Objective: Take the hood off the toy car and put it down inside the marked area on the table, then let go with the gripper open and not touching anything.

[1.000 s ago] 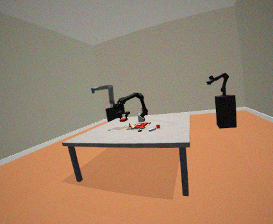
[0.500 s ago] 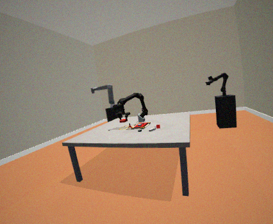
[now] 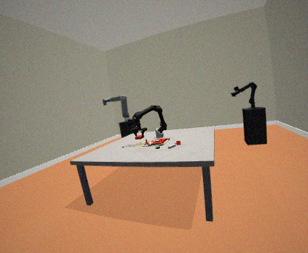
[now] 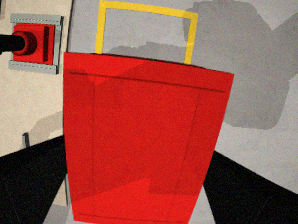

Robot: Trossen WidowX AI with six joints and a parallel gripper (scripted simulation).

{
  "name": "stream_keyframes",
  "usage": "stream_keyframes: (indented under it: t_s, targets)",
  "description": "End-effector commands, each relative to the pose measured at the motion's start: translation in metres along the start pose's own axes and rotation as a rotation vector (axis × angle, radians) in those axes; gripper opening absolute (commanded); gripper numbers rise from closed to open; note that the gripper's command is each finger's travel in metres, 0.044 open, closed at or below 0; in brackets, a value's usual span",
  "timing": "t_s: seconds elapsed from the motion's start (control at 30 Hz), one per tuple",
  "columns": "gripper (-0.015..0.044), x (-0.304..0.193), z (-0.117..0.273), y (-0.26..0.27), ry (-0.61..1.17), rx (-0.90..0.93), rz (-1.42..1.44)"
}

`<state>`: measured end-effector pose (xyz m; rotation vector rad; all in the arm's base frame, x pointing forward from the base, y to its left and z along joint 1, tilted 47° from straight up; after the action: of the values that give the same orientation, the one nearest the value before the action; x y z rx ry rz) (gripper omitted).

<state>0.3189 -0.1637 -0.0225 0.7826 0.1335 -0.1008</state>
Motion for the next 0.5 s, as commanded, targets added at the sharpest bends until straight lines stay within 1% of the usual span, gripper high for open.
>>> stream_keyframes:
  t_s: [0.0, 0.47]
  targets:
    - [0.0000, -0.0010, -0.0041, -0.0004, 0.001, 0.005, -0.008]
    - [0.0000, -0.0011, -0.0134, -0.0002, 0.001, 0.006, -0.008]
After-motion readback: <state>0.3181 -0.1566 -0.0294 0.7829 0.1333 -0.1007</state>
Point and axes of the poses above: the point midway between the two fingers, 35 mm back from their tips, its own z axis back along the fingers, its own y axis across the jaws, x = y × z, the point moved 9 cm from there along z, back along the fingers, and after that the axes turned 9 degrees about -z, right-handed, at the moved point
